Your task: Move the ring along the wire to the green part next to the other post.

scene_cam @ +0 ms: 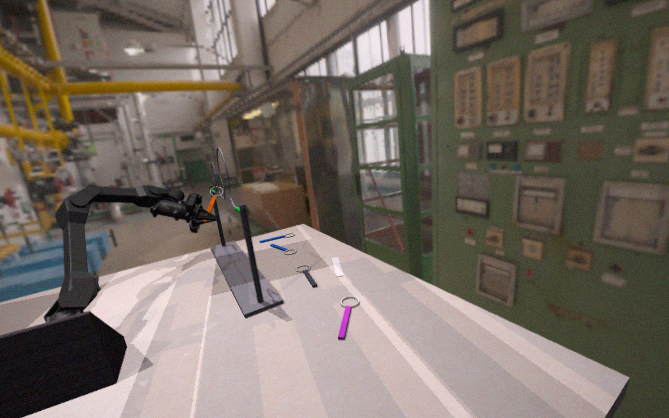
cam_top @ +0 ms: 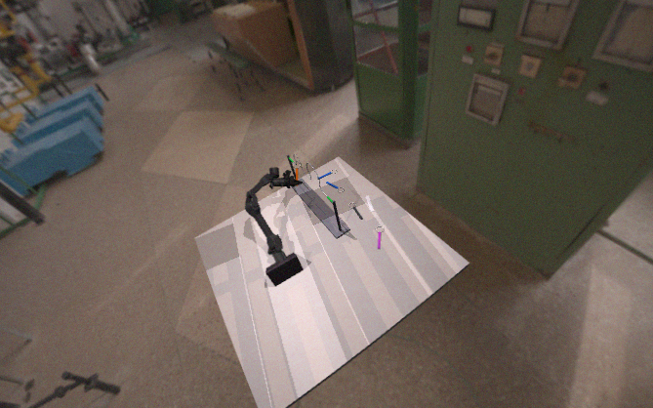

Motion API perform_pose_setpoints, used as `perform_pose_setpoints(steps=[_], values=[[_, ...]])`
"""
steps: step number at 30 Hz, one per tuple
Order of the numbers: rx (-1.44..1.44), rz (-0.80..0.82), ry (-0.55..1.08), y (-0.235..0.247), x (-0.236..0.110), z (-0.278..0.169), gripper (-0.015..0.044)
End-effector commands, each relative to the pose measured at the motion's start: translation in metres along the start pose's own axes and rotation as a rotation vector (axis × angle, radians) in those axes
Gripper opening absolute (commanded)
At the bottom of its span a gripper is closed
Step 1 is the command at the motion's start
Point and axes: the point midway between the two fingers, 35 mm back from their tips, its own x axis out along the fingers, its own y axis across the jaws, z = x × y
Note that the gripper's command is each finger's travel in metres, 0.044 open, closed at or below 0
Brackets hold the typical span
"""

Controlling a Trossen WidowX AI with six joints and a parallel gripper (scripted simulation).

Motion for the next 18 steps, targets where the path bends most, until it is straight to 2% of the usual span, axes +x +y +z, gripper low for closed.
perform_pose_setpoints(steps=[1,18], values=[[-0.07,-0.044,-0.004,-0.015,-0.003,0.001,-0.015],[-0.425,-0.242,-0.004,-0.071,-0.011,0.015,-0.015]])
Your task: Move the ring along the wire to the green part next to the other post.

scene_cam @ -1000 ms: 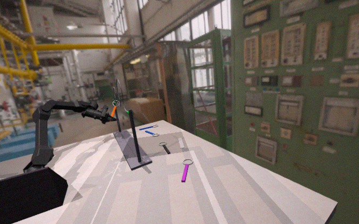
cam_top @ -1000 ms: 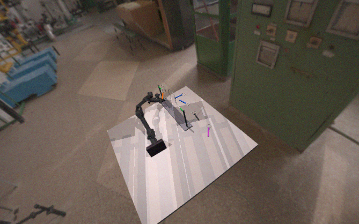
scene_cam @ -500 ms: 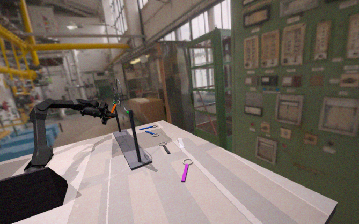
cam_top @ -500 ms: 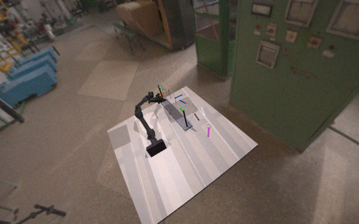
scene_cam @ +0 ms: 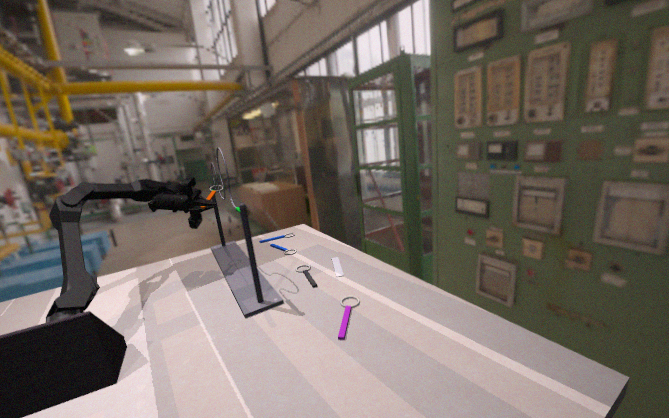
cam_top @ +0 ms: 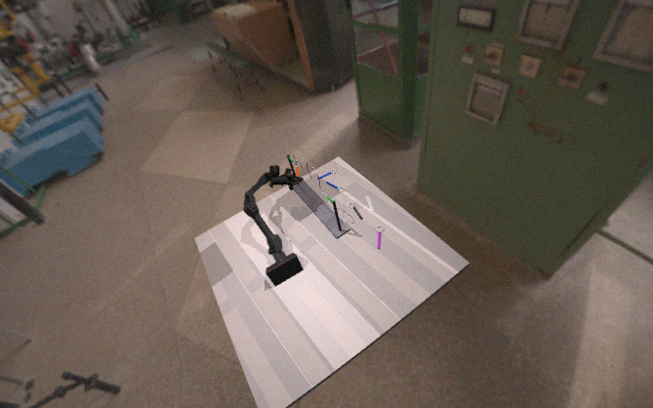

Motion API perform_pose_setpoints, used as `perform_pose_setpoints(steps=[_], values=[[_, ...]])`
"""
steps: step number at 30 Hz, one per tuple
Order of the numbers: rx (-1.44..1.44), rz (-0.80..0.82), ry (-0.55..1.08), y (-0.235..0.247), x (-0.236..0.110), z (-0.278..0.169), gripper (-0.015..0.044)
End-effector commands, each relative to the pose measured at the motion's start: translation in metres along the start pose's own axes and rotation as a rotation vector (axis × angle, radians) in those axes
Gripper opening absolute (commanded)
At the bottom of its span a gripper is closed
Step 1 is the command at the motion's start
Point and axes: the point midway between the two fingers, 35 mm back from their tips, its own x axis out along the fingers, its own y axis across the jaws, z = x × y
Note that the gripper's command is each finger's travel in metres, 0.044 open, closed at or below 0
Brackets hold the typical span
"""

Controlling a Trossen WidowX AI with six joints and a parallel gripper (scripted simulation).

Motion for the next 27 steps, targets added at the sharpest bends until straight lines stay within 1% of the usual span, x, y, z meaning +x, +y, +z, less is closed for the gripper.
perform_pose_setpoints(steps=[1,27], values=[[-0.058,-0.039,-0.003,-0.014,-0.003,0.0,-0.015],[-0.365,-0.205,0.0,-0.064,-0.01,0.011,-0.015]])
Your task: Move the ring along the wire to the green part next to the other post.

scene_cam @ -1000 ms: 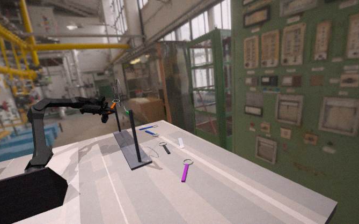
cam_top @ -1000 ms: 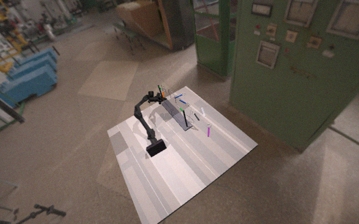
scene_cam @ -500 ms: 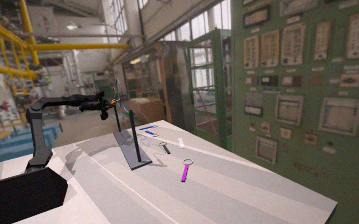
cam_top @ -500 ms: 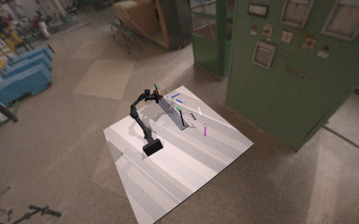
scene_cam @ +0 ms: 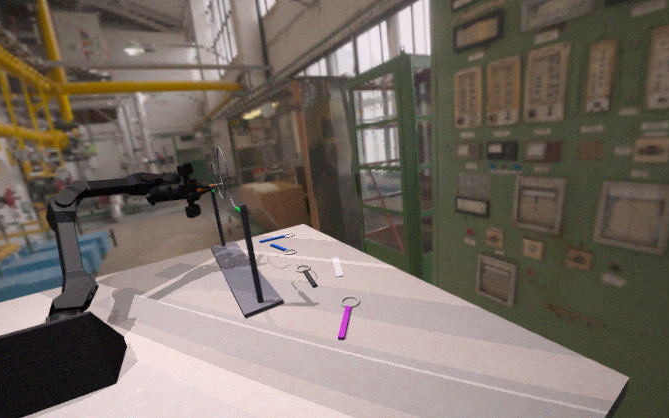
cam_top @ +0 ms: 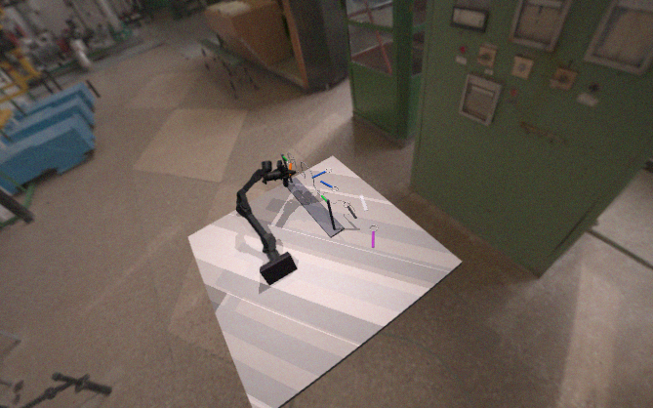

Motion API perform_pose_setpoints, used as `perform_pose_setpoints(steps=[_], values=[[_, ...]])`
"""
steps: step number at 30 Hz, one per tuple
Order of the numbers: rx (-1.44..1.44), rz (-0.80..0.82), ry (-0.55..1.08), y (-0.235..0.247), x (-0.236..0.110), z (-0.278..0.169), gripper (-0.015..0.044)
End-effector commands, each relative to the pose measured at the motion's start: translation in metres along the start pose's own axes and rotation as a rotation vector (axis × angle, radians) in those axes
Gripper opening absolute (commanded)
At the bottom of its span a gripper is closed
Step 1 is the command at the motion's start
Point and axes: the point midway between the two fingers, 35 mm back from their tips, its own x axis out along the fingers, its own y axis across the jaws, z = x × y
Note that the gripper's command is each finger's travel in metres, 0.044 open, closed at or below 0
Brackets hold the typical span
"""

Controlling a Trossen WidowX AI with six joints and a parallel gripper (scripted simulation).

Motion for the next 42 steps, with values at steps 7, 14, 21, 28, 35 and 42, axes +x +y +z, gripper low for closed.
perform_pose_setpoints(steps=[7,14,21,28,35,42], values=[[-0.072,-0.051,-0.003,-0.02,-0.003,0.001,-0.015],[-0.121,-0.076,-0.002,-0.03,-0.004,0.003,-0.015],[-0.139,-0.084,-0.001,-0.039,-0.006,0.005,-0.015],[-0.098,-0.058,-0.002,-0.04,-0.006,0.006,-0.015],[-0.013,-0.007,-0.003,-0.037,-0.006,0.006,-0.015],[0.09,0.054,-0.005,-0.03,-0.006,0.006,-0.015]])
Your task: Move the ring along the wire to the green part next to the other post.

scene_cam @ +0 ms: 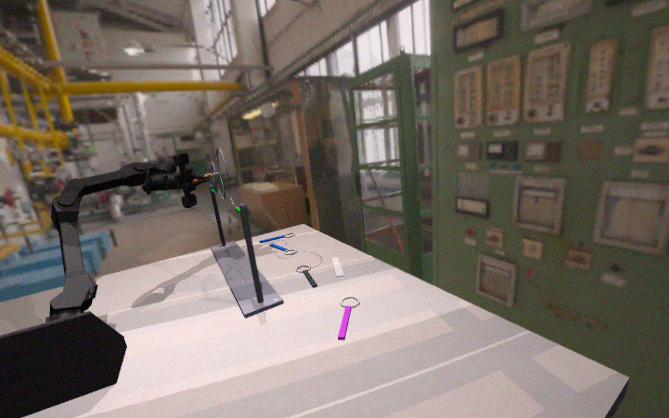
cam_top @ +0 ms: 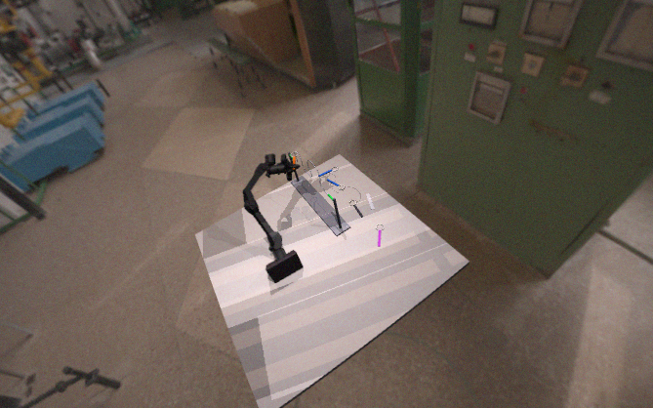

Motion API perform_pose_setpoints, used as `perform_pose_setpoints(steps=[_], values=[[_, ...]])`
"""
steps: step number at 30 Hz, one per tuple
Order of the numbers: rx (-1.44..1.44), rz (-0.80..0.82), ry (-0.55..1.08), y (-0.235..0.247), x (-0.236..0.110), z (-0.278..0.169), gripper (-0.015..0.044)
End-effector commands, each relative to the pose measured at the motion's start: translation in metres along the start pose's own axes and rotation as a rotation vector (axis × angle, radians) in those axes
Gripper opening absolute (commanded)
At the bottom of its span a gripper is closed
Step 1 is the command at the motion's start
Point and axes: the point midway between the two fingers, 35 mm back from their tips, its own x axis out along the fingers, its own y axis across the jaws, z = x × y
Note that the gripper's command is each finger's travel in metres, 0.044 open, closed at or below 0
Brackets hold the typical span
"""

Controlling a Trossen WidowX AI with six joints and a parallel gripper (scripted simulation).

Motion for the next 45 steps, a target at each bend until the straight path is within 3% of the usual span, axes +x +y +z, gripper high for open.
perform_pose_setpoints(steps=[1,45], values=[[0.048,0.028,0.004,0.004,0.003,0.001,-0.015],[0.847,0.499,-0.026,0.052,-0.008,0.024,-0.015]])
